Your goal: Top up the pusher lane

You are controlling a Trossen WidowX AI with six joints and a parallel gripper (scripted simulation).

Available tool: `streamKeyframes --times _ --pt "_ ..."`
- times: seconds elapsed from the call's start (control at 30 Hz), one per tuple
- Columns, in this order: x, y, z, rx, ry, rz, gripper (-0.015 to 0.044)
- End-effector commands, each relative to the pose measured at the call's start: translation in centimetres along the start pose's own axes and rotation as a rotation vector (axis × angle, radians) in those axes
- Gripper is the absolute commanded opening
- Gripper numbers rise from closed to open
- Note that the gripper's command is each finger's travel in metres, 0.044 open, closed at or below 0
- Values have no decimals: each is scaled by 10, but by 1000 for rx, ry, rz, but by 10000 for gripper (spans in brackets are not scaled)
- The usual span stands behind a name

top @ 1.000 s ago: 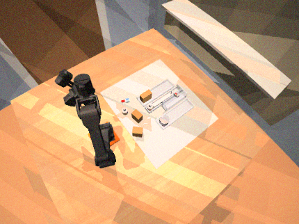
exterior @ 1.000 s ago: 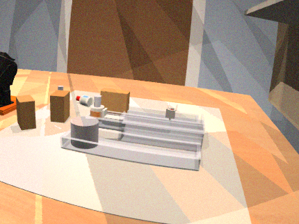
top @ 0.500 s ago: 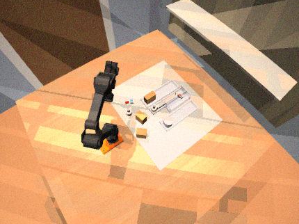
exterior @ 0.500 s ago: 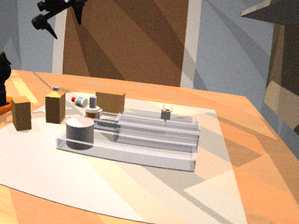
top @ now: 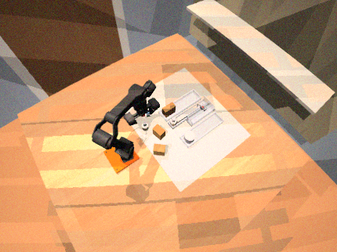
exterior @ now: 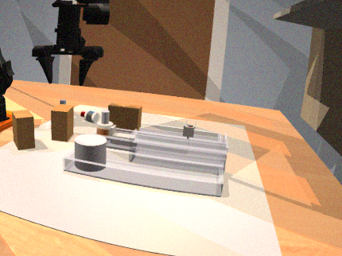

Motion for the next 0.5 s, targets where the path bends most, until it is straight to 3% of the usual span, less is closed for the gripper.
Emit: streamKeyframes --times 0.0,0.47 --pt "1 -5 2 15 14 20 440" --pt "2 -7 48 15 15 20 440"
Point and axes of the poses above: the point midway between the two fingers, 35 mm back from their tips, its own z axis out along the fingers, its own x axis across the jaws, y = z × x, the point moved 7 cm from there along -z, back along the fingers, and after that the axes turned 15 degrees about -z, right-handed, at the moved point
